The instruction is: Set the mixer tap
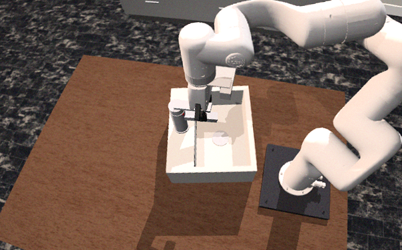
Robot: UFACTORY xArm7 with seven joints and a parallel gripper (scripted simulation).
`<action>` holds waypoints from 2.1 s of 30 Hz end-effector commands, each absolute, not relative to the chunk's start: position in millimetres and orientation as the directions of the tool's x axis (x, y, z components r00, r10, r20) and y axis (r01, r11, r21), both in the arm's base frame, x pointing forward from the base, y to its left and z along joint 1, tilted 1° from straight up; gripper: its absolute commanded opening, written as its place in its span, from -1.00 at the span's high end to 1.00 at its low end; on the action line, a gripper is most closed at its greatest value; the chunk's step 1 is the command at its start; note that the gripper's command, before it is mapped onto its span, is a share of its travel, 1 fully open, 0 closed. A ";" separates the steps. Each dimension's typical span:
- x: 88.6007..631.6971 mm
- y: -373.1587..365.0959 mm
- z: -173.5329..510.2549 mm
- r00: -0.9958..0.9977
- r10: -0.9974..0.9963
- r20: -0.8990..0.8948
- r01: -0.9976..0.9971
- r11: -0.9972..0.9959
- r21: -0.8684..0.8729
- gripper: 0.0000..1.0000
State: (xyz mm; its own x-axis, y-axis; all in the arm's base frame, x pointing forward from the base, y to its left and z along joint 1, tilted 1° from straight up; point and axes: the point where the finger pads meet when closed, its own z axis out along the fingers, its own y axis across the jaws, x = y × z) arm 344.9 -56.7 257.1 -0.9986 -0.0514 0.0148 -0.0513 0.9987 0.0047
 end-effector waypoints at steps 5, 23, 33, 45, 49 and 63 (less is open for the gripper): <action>345.8 -56.7 256.6 -0.999 -0.051 0.011 -0.051 0.999 0.004 -0.35; 345.8 -56.6 256.4 -0.999 -0.051 0.011 -0.051 0.999 0.004 1.00; 345.8 -56.6 256.4 -0.999 -0.051 0.011 -0.051 0.999 0.004 1.00; 345.8 -56.6 256.4 -0.999 -0.051 0.011 -0.051 0.999 0.004 1.00; 345.8 -56.6 256.4 -0.999 -0.051 0.011 -0.051 0.999 0.004 1.00; 345.8 -56.6 256.4 -0.999 -0.051 0.011 -0.051 0.999 0.004 1.00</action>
